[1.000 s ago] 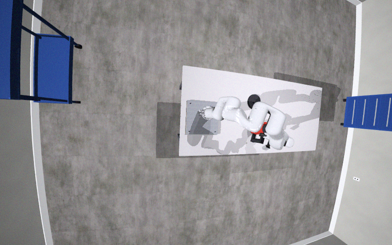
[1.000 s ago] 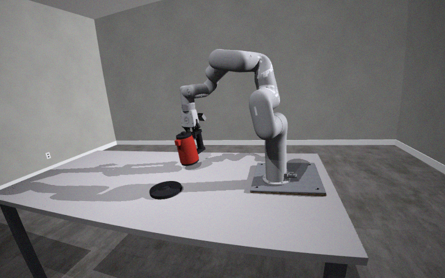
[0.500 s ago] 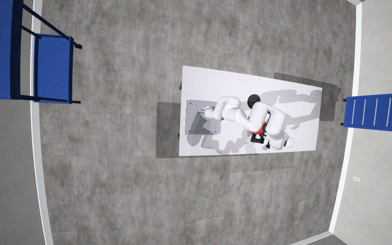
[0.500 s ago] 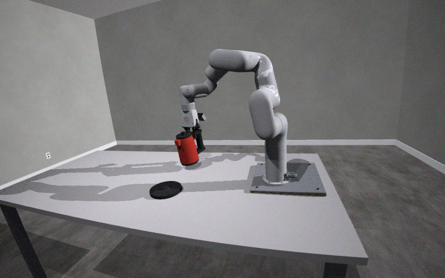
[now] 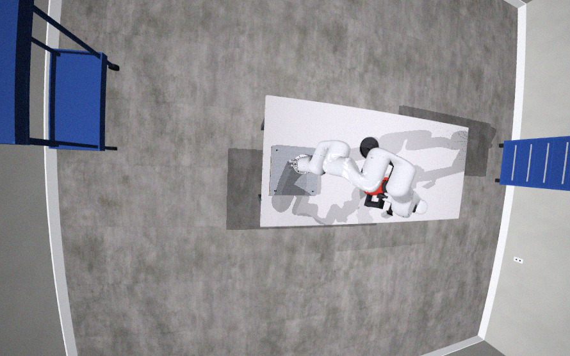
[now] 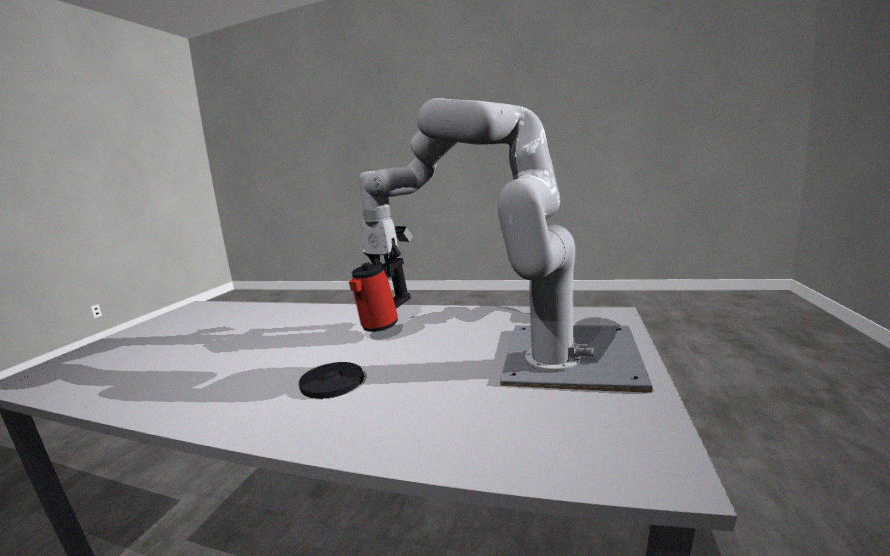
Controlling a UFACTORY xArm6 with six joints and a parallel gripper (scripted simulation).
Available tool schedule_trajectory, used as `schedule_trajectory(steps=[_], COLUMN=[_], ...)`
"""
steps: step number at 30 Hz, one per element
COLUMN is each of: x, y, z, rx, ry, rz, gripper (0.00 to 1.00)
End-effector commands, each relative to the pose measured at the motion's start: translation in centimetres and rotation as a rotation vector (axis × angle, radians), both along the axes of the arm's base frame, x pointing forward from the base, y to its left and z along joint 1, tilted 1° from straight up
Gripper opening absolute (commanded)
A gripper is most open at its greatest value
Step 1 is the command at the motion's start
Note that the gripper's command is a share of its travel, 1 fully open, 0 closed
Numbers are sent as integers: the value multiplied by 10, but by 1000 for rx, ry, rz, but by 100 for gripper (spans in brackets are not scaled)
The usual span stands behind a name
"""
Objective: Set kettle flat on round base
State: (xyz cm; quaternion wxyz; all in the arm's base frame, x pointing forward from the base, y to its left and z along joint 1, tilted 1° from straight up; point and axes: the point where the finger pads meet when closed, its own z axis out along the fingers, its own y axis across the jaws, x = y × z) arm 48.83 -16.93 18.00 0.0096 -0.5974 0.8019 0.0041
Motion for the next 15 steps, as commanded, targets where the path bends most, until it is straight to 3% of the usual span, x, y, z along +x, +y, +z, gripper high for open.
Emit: schedule_trajectory(steps=[1,15], x=[1,4], y=[0,6], z=[2,11], rx=[-2,-2], ry=[-5,-5], rz=[0,0], gripper=[0,0])
